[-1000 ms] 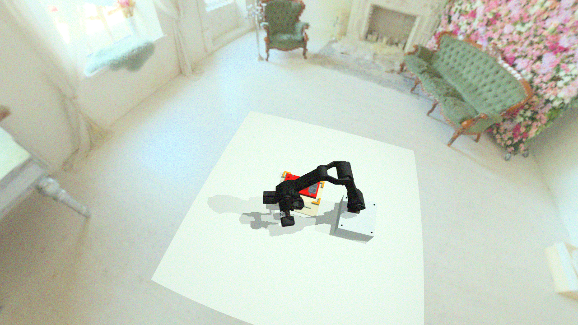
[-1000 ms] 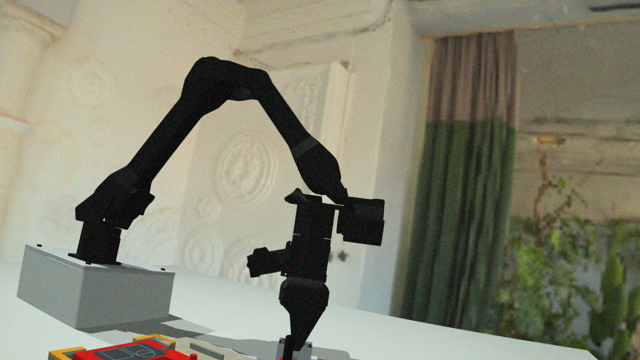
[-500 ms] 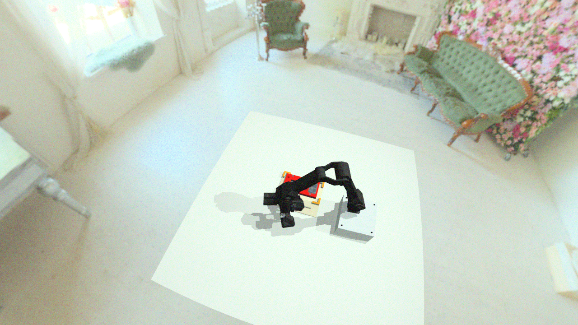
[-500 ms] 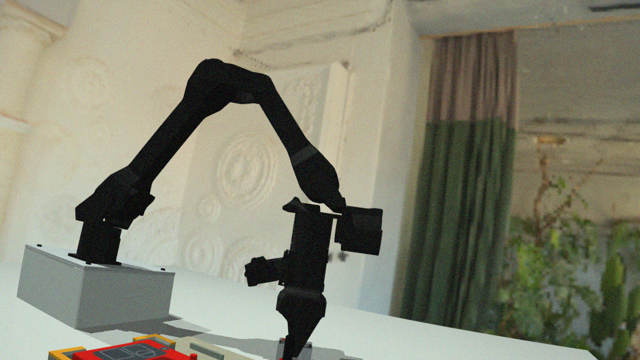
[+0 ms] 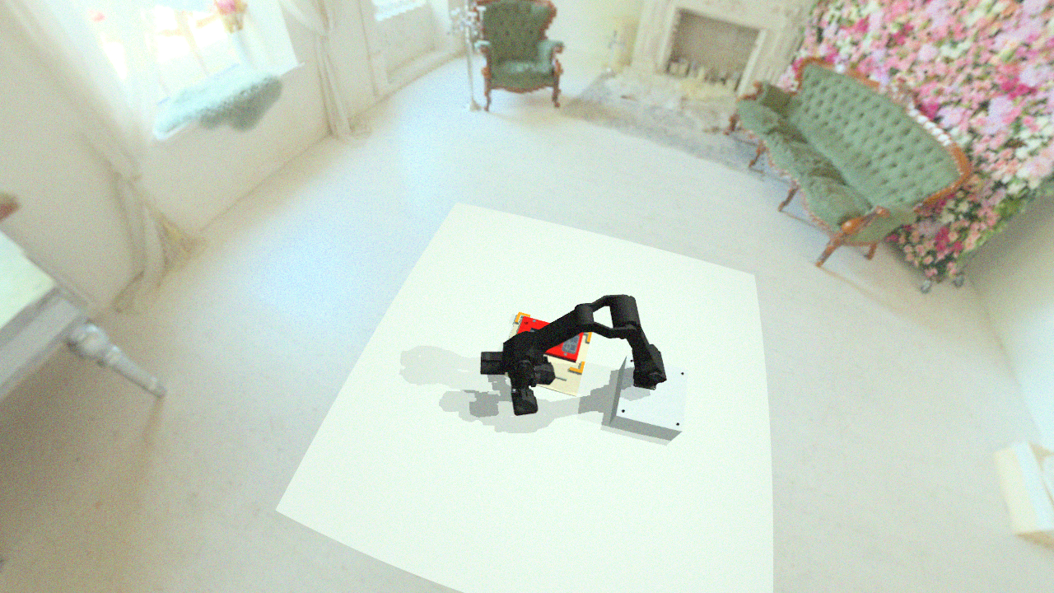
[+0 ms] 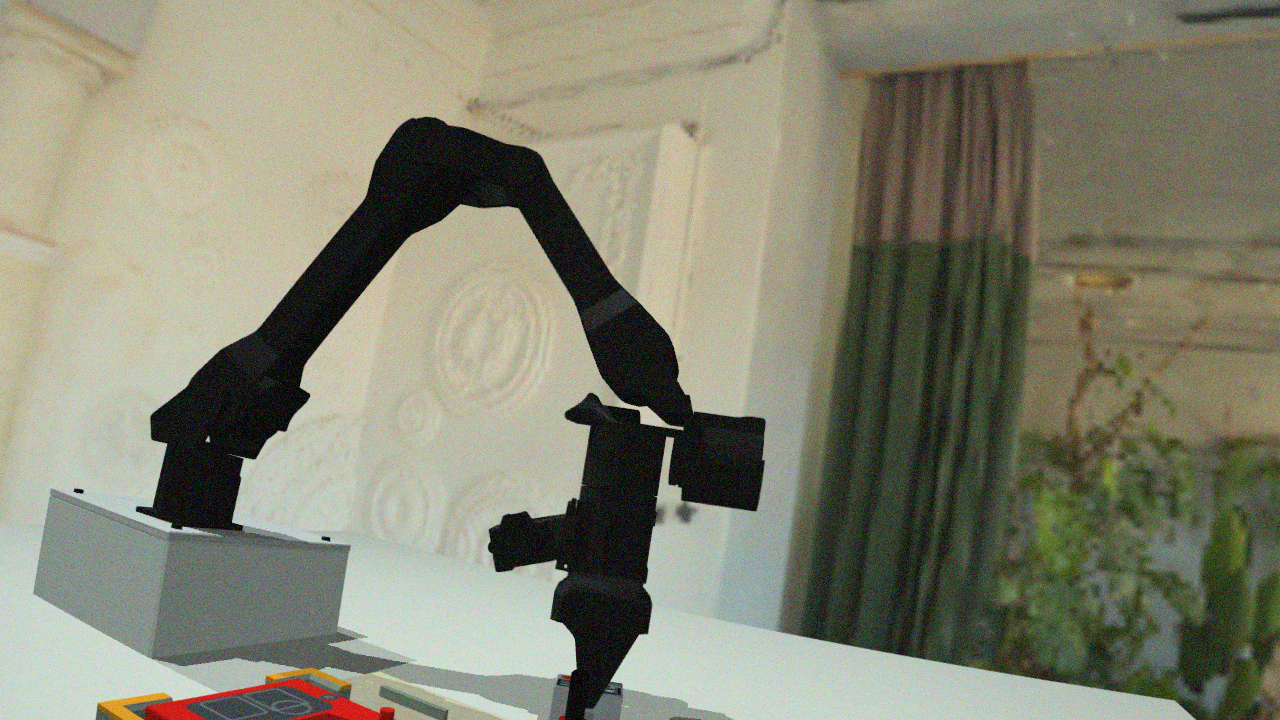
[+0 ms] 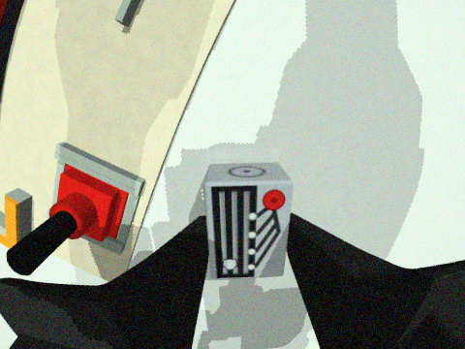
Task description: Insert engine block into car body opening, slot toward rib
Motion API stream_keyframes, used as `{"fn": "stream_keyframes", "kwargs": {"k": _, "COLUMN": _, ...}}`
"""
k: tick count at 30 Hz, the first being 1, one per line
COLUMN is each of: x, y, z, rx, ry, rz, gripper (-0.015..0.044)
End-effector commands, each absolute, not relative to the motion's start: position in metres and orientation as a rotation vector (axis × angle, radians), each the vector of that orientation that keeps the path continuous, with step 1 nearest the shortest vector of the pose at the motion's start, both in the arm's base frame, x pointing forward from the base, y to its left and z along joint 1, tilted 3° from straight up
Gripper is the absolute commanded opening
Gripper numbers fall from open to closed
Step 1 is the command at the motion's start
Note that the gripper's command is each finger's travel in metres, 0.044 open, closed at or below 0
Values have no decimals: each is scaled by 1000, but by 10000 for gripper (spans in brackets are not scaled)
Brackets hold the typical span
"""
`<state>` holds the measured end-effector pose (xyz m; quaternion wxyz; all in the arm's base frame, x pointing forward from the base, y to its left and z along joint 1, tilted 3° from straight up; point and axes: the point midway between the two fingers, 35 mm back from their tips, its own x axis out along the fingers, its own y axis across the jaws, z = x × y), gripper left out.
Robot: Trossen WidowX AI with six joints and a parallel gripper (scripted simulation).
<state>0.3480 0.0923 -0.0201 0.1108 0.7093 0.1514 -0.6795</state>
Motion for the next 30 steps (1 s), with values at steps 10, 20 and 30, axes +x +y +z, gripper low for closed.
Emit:
{"fn": "stream_keyframes", "kwargs": {"k": 10, "x": 353, "y": 91, "z": 17, "rx": 2091, "ry": 440, "rz": -1990, "gripper": 0}}
{"fn": "stream_keyframes", "kwargs": {"k": 20, "x": 353, "y": 89, "z": 48, "rx": 2091, "ry": 441, "rz": -1990, "gripper": 0}}
{"fn": "stream_keyframes", "kwargs": {"k": 30, "x": 350, "y": 87, "z": 80, "rx": 2090, "ry": 441, "rz": -1990, "gripper": 0}}
